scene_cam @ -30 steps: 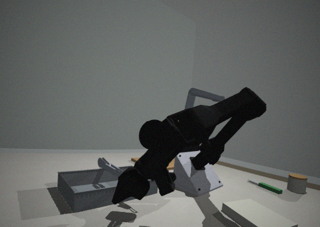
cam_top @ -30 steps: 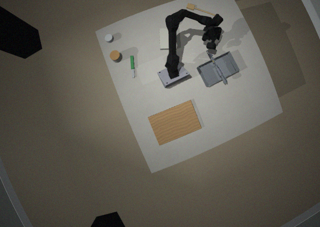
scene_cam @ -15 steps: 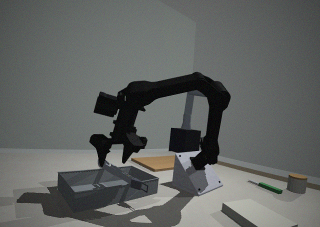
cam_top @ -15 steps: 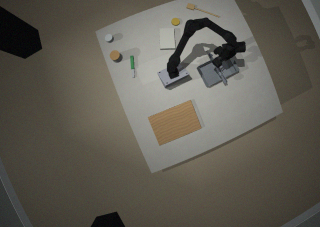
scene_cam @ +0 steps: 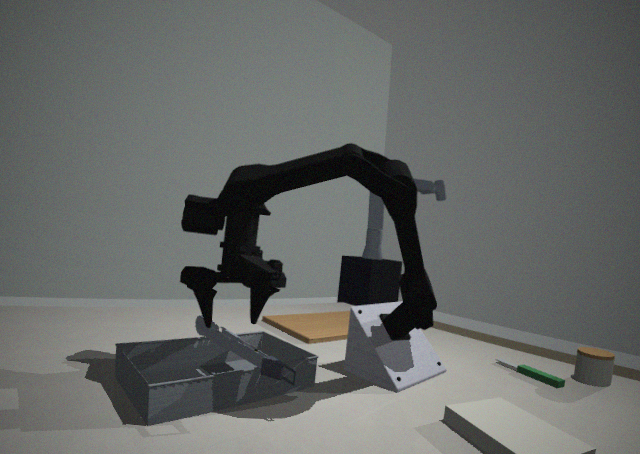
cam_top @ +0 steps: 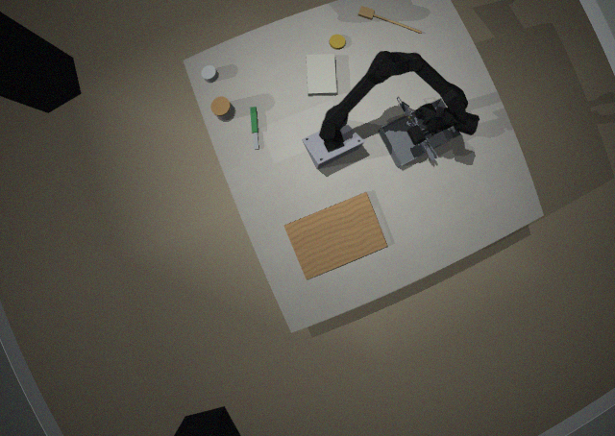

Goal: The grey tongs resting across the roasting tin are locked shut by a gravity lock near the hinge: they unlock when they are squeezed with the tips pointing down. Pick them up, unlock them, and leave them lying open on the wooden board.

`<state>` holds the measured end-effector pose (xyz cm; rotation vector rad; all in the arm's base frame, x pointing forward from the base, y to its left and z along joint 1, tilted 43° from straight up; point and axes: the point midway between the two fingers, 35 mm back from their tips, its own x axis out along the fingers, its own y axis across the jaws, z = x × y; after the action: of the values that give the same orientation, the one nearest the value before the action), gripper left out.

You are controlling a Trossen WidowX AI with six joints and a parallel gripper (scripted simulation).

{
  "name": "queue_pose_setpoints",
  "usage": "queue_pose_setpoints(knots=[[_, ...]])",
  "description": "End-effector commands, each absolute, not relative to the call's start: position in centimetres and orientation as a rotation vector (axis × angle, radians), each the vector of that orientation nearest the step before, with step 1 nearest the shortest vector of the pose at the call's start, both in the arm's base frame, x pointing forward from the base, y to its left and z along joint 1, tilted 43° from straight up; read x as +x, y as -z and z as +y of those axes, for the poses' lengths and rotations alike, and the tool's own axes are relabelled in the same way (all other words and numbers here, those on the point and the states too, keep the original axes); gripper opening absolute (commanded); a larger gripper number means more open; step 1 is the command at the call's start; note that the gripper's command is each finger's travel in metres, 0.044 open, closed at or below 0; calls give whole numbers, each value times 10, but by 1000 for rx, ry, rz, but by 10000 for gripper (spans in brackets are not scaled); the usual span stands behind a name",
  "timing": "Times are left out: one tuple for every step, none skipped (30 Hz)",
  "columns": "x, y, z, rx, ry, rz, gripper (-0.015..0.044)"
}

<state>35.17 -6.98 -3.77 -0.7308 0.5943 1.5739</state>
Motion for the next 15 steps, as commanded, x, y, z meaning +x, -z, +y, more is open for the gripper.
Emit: queue_pose_setpoints(knots=[[352, 41, -71, -721, -1576, 591, 440], [352, 41, -71, -721, -1576, 591, 440], [352, 42, -71, -721, -1576, 591, 440], [352, 42, -70, -721, -1576, 591, 440], [352, 43, -69, -721, -1576, 591, 440], [352, 44, -69, -721, -1576, 591, 440], [352, 45, -67, -721, -1576, 591, 440], [352, 47, -66, -721, -1576, 591, 440], [352, 48, -65, -721, -1575, 591, 440], [352, 49, -64, -721, -1575, 591, 440], [352, 51, -63, -721, -1575, 591, 440], [352, 52, -62, -721, -1575, 591, 440], [352, 53, -61, -721, -1575, 591, 440], [352, 54, -60, -721, -1575, 591, 440], [352, 56, -59, -721, -1575, 591, 440]])
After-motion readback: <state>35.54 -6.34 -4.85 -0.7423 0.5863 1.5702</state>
